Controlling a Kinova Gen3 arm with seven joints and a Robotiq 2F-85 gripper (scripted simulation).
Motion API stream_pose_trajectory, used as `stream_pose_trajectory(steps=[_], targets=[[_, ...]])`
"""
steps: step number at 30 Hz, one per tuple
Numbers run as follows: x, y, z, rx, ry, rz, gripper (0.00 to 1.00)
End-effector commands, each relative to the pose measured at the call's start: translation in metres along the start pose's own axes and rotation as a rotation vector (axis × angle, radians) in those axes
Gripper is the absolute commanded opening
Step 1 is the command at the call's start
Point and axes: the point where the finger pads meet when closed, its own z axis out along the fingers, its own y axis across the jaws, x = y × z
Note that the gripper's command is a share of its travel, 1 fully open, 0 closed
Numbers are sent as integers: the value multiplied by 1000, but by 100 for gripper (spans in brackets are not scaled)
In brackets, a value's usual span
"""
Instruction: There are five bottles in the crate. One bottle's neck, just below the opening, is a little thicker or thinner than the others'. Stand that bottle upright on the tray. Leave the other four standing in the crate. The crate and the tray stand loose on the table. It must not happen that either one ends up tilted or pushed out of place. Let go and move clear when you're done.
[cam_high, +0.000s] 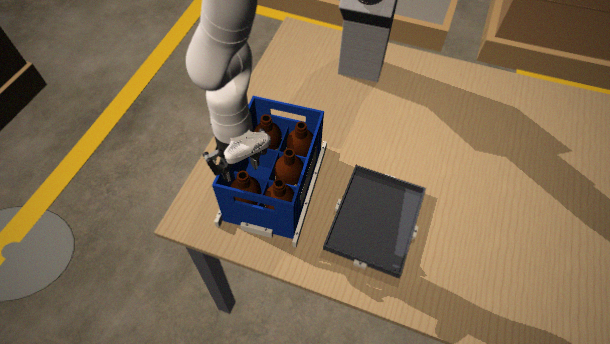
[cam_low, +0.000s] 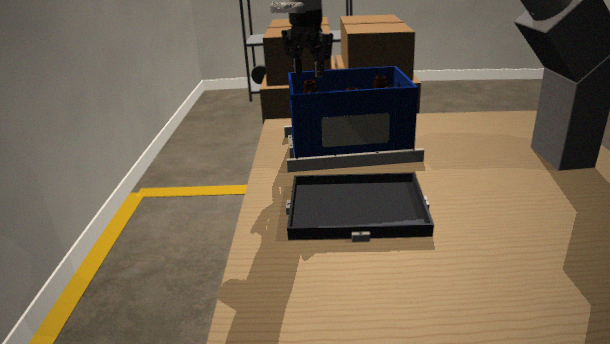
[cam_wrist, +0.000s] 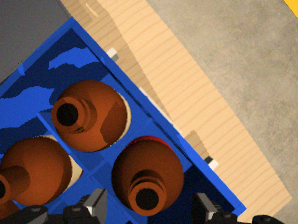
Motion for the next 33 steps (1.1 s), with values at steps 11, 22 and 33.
stream_pose_trajectory(steps=[11,22,33], targets=[[-1,-1,13,3,-1,1,64],[-1,-1,27,3,-1,1,64],[-1,-1,34,3,-1,1,64]])
